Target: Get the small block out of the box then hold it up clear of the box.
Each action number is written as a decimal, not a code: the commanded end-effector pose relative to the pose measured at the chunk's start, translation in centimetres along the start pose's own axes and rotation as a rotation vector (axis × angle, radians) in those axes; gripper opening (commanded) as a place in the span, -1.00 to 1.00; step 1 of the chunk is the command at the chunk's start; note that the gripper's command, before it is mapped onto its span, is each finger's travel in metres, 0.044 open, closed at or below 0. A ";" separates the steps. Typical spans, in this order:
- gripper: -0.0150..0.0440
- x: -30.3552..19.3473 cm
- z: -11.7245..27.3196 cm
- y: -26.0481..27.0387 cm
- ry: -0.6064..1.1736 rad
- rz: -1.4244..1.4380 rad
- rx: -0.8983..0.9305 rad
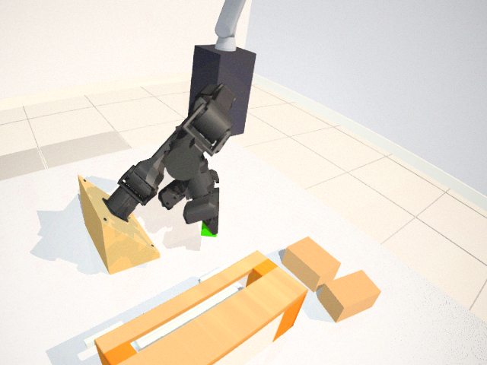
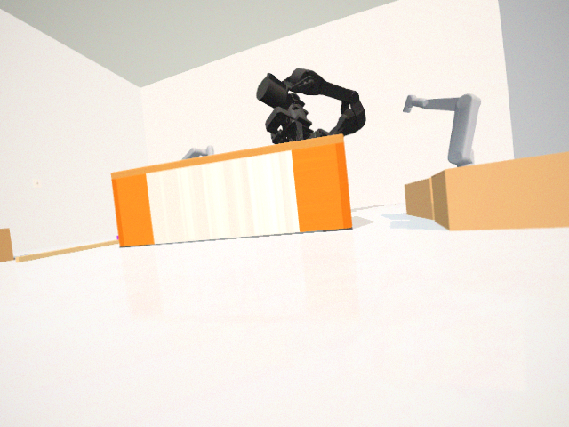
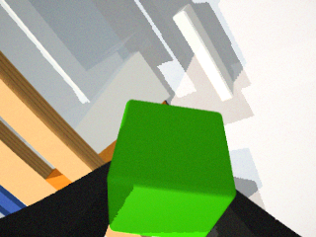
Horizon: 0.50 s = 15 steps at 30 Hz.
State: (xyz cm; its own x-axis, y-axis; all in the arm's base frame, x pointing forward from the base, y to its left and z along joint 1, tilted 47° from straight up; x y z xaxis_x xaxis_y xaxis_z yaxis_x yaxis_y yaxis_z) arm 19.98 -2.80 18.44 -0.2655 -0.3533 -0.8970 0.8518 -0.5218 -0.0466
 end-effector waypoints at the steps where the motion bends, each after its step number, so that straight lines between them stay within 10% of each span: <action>1: -0.49 -0.1 0.4 0.2 0.019 -0.152 0.008; 15: -0.49 -0.2 1.0 0.3 0.048 -0.435 0.015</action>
State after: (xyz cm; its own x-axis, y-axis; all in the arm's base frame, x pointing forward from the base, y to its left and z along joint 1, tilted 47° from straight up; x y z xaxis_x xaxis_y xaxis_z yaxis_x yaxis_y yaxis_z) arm 19.78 -3.60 19.02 -0.5710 -0.0749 -0.8175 0.6657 -0.6250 -0.4078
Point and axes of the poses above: the point midway between the two fingers, 35 mm back from their tips, its own z axis back along the fingers, its own y axis across the jaws, x = y × z, the point moved 4 cm from there along z, back along the fingers, and after that the axes turned 15 degrees about z, right-handed, at the moved point
